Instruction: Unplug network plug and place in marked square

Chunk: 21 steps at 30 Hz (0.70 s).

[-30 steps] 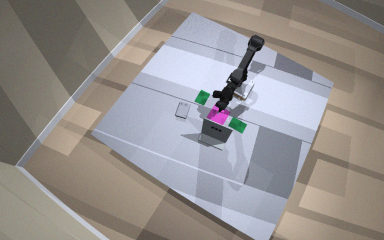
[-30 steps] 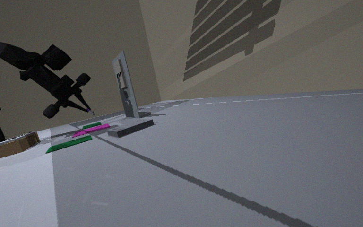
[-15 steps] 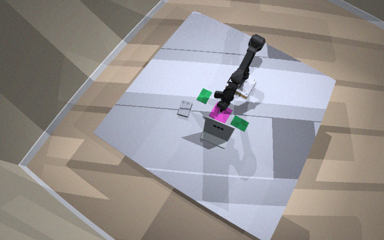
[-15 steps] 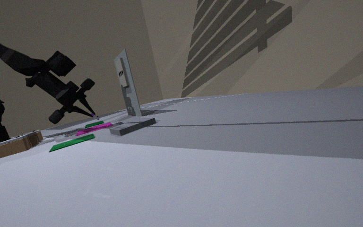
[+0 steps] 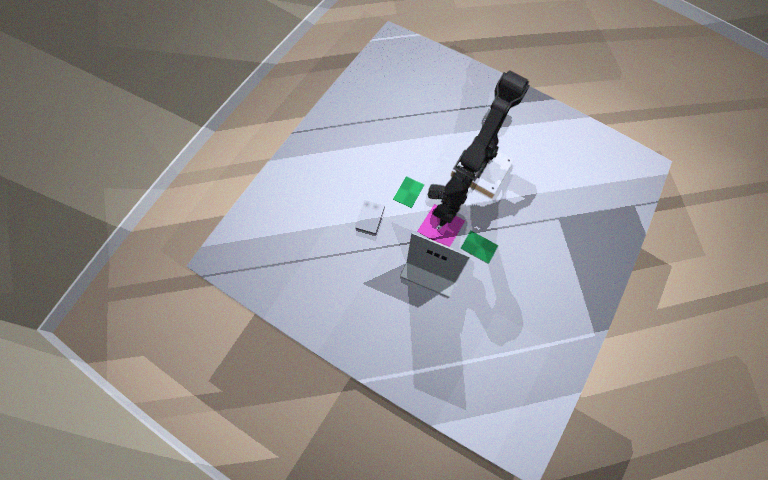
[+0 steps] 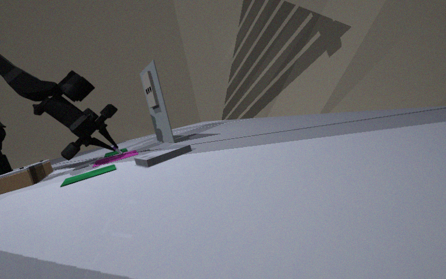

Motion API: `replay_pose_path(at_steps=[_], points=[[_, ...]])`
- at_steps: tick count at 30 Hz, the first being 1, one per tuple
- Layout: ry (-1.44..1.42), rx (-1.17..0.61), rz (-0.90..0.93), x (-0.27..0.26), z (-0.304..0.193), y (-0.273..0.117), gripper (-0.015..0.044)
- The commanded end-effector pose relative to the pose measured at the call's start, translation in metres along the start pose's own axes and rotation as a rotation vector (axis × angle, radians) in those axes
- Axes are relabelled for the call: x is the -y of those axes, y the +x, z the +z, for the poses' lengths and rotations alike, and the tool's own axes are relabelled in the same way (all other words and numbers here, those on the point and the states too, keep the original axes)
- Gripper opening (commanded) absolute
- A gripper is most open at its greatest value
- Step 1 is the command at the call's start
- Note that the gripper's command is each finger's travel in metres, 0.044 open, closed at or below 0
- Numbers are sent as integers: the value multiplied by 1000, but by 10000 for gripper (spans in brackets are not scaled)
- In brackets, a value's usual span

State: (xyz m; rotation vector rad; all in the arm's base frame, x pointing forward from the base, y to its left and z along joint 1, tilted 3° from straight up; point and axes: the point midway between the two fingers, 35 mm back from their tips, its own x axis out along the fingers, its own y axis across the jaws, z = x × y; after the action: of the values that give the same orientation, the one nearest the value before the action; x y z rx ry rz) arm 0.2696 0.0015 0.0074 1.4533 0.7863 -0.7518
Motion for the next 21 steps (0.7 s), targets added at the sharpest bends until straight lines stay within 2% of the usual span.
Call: replay_pose_path(at_steps=[1, 21], points=[[2, 3, -10, 4, 0, 3, 0], [2, 3, -10, 3, -2, 7, 0]])
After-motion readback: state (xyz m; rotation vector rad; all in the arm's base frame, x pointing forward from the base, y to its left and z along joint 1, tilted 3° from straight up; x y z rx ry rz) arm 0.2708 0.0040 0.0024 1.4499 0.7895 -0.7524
